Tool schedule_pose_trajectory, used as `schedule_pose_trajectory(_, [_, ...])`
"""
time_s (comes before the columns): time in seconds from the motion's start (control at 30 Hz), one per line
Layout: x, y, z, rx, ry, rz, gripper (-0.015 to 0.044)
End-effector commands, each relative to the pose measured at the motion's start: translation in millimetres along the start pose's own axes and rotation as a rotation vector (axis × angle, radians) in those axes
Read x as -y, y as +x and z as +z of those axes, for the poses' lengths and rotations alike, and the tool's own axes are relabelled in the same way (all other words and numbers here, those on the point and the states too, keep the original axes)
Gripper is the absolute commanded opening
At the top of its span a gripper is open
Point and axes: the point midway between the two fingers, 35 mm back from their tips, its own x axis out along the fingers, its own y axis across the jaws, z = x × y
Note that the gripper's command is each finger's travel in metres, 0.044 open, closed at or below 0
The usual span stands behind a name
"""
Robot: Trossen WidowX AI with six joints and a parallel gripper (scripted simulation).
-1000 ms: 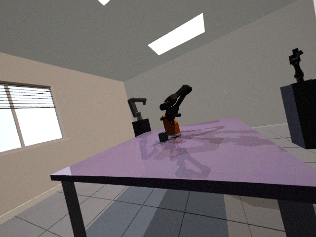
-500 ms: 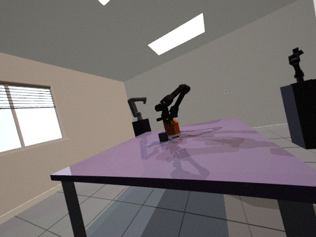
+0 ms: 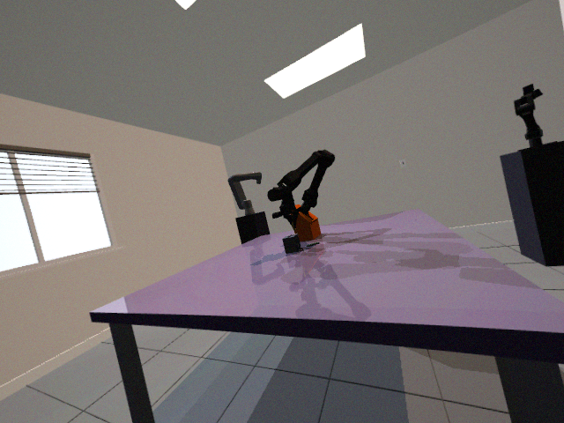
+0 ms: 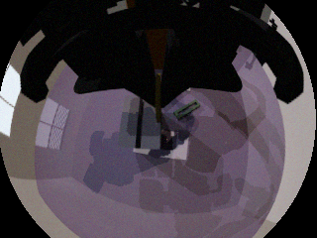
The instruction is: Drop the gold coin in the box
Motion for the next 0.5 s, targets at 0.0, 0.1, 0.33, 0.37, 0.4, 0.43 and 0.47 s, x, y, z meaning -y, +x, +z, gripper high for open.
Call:
schedule_pose_trajectory(0.0, [10,0,2,-0.001,-0.003,-0.004,0.0])
schedule_pose_trajectory(0.1, [17,1,4,-0.001,-0.004,-0.003,0.0])
schedule_pose_trajectory(0.33, [28,1,7,0.0,-0.003,-0.001,0.0004])
schedule_pose_trajectory(0.37, [27,1,6,0.0,-0.002,0.0,0.0])
schedule_pose_trajectory(0.4, [26,1,6,0.001,-0.001,0.001,0.0])
schedule_pose_trajectory(0.43, [25,1,6,0.001,0.0,0.002,0.0])
schedule_pose_trajectory(0.47, [25,1,6,0.001,0.0,0.002,0.0])
